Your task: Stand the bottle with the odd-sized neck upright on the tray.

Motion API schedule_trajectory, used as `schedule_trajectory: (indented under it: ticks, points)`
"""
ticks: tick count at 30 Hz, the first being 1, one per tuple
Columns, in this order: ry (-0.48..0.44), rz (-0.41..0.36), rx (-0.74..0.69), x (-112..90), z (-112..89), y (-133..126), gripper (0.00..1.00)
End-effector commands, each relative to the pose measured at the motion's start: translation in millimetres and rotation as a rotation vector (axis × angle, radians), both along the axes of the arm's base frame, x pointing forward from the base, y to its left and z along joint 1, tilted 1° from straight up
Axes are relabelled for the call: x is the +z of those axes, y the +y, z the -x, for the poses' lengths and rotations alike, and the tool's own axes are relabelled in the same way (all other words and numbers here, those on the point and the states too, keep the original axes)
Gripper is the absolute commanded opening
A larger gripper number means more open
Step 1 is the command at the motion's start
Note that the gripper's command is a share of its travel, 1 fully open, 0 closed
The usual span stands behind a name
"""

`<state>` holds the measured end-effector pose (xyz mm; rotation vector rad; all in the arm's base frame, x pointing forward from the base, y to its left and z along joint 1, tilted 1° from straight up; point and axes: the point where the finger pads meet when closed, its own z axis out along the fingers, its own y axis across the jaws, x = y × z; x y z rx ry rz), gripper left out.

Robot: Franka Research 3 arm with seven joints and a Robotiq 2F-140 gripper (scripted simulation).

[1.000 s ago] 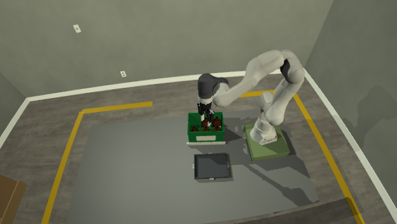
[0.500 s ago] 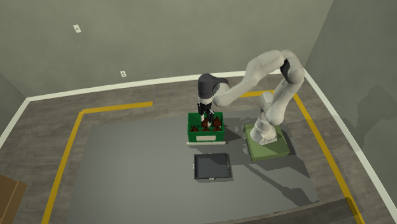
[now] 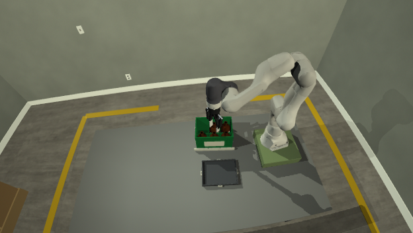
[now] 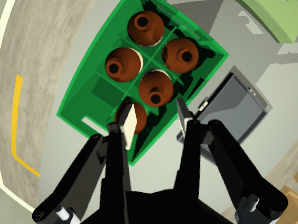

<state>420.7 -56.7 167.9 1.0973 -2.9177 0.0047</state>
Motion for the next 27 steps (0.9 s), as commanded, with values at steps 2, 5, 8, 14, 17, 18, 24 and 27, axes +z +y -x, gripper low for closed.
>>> schedule_trajectory:
  ticks: [2,5,8,14,17,18,24,27]
  points:
    - [-0.004,-0.001,-0.006,-6,-1,0,0.44]
    - [-0.004,-0.001,-0.006,-10,-1,0,0.44]
    - [-0.004,-0.001,-0.006,-13,-1,0,0.44]
    - [-0.004,-0.001,-0.006,-19,-1,0,0.44]
    - [-0.004,-0.001,-0.006,-23,-1,0,0.44]
    - [-0.004,-0.001,-0.006,-24,-1,0,0.44]
    - [-0.004,-0.001,-0.006,-30,-1,0,0.44]
    - [-0.004,-0.001,-0.006,-31,-1,0,0.44]
